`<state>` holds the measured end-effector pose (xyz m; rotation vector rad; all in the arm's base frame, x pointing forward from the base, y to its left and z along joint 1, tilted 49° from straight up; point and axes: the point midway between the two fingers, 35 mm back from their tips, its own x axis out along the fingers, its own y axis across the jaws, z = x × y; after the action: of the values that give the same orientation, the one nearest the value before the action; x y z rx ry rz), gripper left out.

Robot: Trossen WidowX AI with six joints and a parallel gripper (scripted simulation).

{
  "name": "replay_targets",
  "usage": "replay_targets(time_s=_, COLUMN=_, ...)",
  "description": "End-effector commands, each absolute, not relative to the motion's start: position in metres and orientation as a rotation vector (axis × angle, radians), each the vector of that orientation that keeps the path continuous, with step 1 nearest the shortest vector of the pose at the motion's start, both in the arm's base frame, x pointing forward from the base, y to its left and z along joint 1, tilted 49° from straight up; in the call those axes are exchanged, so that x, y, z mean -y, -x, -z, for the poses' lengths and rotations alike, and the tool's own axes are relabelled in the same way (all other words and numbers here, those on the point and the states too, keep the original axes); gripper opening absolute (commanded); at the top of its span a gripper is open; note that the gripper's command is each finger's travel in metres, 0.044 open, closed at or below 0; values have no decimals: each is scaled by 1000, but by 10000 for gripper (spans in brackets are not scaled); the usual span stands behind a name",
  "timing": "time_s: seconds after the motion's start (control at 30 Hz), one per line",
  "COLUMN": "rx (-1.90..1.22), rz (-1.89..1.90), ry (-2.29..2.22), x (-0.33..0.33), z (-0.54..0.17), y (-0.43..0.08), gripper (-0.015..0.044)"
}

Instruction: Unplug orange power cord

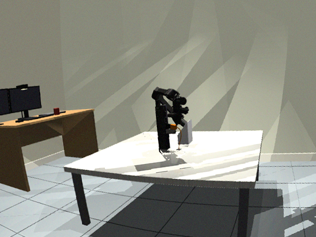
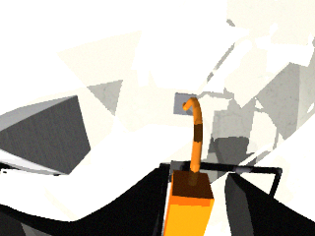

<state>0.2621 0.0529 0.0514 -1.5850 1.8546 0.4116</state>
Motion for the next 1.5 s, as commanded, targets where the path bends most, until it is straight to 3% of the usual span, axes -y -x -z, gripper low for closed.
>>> replay_targets(time_s=0.0, rx=-1835, rz=-413, ry=1590, x=-59, z=-55, y=-263, gripper=160)
replay_targets(time_s=1.33, rx=-1837, rz=-412, ry=1592, x=-28, z=-73, y=-251, gripper=160)
replay_targets(time_s=1.4, rx=-1841, rz=-412, ry=1585, x=-30, z=-75, y=-251, gripper=107)
replay_targets(time_s=1.47, rx=-1841, rz=-412, ry=1585, x=-30, z=-75, y=-251, gripper=94)
